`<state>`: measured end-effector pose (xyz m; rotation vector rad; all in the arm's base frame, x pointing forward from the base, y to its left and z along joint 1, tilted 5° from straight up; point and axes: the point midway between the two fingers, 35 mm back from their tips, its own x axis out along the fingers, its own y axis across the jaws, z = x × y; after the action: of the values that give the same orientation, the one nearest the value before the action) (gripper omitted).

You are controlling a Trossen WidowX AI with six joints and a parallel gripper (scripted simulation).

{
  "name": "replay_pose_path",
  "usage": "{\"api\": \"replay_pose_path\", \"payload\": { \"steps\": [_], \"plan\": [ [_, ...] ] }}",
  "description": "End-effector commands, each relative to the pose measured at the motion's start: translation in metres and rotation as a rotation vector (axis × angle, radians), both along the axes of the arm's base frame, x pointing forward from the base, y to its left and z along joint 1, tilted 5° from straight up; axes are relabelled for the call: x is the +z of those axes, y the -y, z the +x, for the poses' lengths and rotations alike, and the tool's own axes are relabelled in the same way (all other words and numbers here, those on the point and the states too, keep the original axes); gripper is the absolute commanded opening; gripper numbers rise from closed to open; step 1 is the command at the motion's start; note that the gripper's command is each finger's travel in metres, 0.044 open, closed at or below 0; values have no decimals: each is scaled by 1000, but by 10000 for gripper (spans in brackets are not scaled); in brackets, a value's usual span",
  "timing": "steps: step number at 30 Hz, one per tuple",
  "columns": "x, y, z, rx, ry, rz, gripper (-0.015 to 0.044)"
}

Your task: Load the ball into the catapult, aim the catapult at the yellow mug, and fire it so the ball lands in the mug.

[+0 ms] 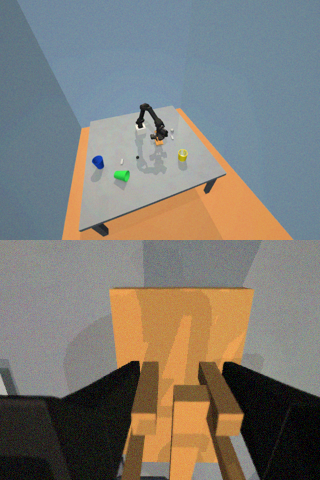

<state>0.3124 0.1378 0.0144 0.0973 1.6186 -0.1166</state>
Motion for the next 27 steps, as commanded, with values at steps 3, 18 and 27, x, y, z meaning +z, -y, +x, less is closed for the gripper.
{"api": "replay_pose_path", "payload": {
  "steps": [3, 18, 27],
  "plan": [
    [2, -4, 3, 222, 3, 16, 0],
    [1, -26, 3, 621, 1, 39, 0],
    [-1, -29, 2, 622, 1, 39, 0]
  ]
}}
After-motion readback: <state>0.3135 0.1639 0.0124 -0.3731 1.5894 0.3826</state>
